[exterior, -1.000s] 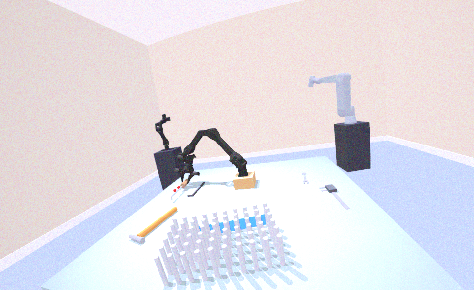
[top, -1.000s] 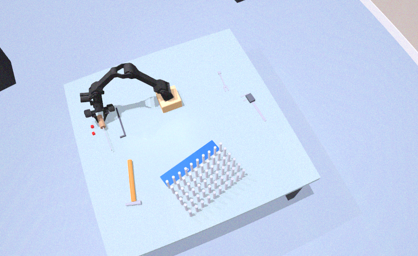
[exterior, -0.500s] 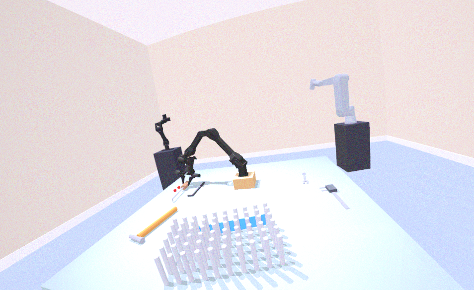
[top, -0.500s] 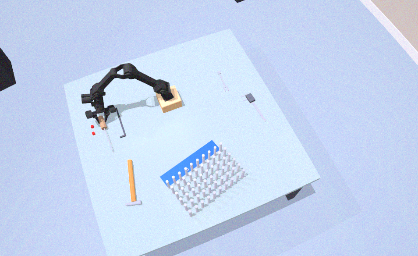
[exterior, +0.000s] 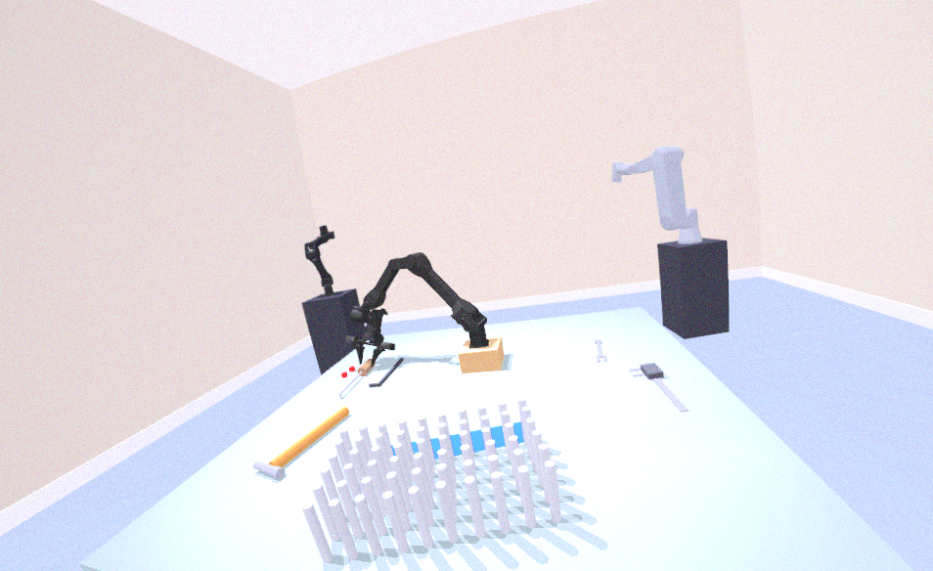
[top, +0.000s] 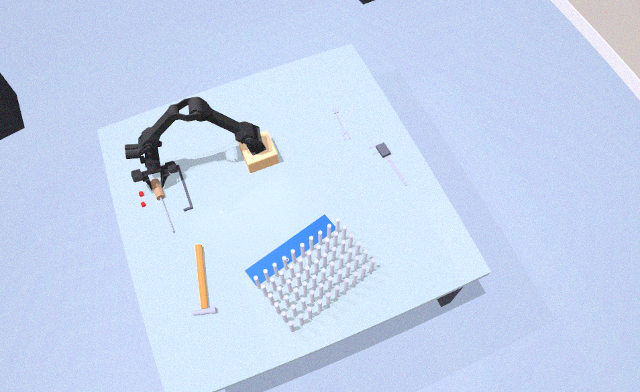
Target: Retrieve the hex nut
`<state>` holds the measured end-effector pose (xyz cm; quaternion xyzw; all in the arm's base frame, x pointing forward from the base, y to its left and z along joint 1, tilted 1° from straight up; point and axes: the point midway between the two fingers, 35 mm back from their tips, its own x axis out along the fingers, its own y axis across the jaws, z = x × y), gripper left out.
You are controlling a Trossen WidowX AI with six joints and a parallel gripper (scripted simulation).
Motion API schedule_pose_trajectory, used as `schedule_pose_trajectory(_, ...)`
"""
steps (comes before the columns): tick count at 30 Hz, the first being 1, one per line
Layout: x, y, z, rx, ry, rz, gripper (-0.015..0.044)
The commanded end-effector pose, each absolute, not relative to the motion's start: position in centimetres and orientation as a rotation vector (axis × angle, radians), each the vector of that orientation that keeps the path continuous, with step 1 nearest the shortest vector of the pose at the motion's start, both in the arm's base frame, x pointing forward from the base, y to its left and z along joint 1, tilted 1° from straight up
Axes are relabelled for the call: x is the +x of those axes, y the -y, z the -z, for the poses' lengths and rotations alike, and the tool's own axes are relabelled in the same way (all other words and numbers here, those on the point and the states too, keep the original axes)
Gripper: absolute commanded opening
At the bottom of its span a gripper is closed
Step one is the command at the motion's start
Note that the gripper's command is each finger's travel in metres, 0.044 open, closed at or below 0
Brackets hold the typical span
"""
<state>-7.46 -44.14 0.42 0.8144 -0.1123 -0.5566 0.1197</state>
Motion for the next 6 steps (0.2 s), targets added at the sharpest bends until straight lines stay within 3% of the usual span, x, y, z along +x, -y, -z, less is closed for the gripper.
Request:
schedule_pose_trajectory(1, -7.47, 44.16, -0.47, 2.38, 0.328, 1.627, 0.0315)
schedule_pose_trajectory(6, -7.47, 44.16, -0.47, 2.38, 0.328, 1.627, 0.044)
